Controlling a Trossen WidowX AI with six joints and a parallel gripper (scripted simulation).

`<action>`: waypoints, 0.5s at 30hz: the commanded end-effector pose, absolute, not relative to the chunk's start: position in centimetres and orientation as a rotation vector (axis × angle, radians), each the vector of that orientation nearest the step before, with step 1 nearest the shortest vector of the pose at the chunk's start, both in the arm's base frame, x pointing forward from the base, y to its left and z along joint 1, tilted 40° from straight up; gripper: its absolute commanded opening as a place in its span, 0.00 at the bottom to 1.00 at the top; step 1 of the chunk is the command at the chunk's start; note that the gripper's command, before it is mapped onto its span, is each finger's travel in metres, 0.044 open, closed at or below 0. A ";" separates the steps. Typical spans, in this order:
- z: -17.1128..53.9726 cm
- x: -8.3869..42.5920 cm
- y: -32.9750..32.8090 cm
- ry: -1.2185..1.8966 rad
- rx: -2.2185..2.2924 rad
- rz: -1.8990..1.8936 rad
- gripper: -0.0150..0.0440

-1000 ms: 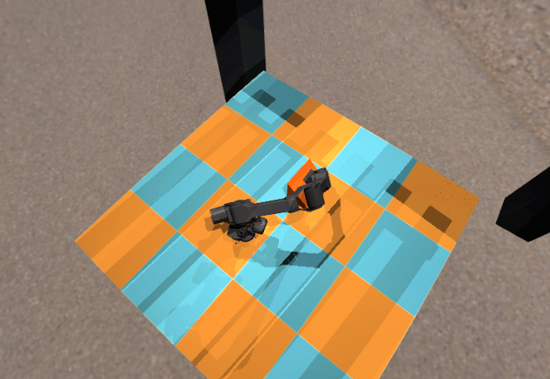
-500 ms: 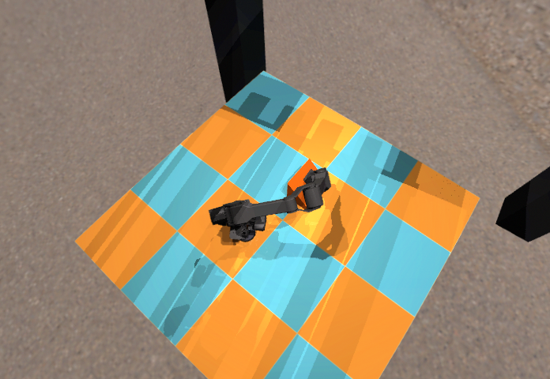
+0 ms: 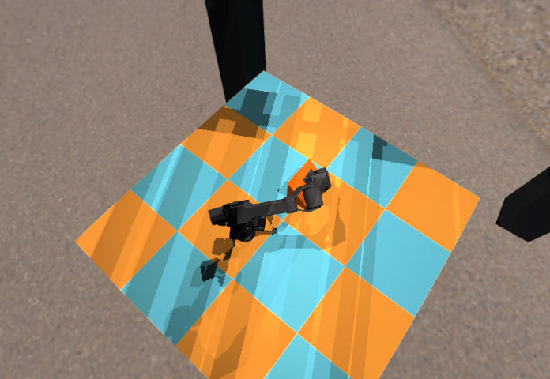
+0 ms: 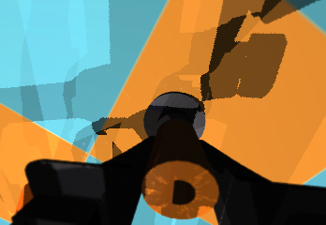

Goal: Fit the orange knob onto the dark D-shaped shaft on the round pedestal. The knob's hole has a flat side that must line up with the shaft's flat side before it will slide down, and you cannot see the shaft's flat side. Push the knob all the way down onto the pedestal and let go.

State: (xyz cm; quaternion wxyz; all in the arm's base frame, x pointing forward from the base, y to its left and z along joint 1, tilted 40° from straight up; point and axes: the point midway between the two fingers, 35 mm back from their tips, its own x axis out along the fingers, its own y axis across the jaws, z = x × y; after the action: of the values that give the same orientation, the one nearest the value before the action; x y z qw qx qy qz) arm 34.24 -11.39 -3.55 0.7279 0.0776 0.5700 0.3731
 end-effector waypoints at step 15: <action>-3.1 33.8 -11.6 1.156 -0.002 0.945 0.25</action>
State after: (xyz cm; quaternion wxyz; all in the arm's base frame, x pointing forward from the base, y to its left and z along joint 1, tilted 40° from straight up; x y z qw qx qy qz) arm 33.91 -11.38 -3.22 0.7317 0.0069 0.5303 0.4282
